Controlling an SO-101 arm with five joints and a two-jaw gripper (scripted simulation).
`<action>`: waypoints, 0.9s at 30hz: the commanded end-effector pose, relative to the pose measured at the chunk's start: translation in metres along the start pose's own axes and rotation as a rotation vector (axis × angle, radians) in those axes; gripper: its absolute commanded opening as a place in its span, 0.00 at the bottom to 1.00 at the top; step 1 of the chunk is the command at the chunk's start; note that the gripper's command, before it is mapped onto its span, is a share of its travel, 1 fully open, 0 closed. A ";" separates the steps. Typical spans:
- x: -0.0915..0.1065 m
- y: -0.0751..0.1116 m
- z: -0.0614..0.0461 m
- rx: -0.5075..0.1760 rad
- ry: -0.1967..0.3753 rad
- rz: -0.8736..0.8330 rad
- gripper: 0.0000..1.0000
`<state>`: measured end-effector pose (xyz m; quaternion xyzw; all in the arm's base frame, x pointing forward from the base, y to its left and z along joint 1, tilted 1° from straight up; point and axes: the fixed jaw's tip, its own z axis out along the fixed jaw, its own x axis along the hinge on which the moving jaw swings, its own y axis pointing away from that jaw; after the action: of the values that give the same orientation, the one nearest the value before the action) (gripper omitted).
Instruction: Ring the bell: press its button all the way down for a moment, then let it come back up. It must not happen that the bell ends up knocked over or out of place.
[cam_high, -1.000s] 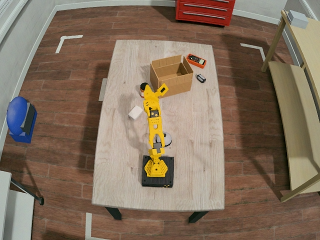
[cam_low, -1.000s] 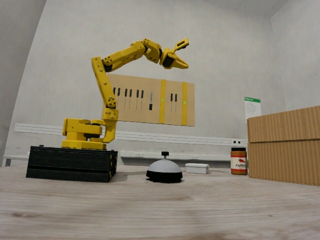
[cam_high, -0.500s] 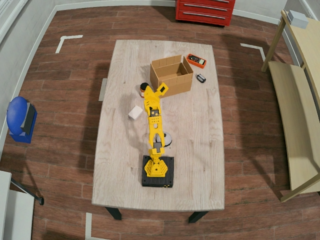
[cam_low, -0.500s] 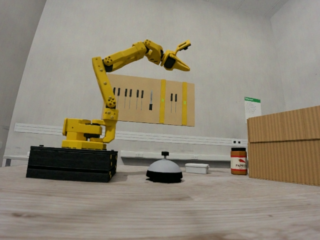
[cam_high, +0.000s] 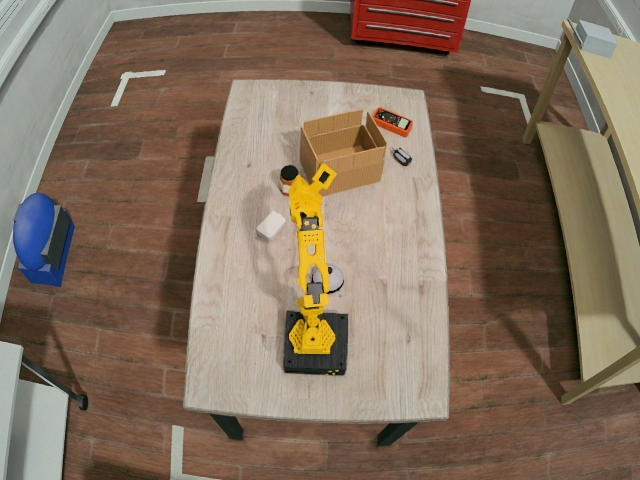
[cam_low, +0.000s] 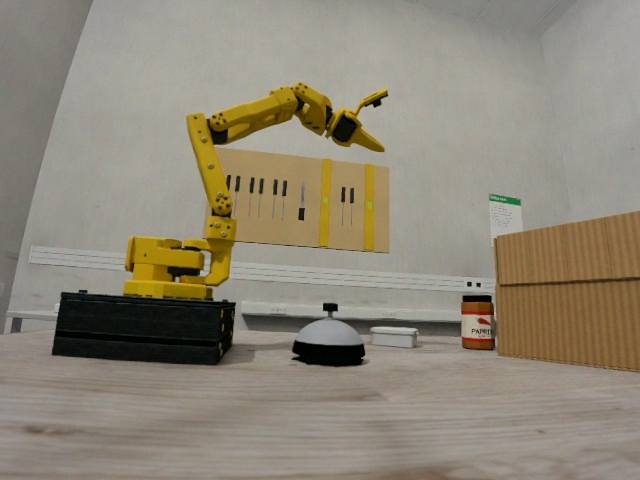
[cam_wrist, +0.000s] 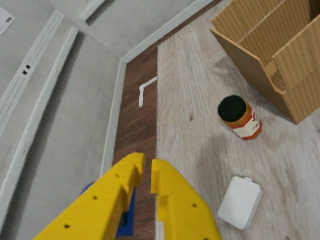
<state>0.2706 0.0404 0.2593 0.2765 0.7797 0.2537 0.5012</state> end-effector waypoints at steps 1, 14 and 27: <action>0.006 -0.013 0.008 0.056 0.036 -0.067 0.00; 0.016 -0.035 0.018 0.142 0.110 -0.271 0.00; 0.029 -0.062 0.025 0.220 0.220 -0.499 0.00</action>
<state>0.2741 0.0230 0.2037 0.1233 0.8794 0.0892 0.4510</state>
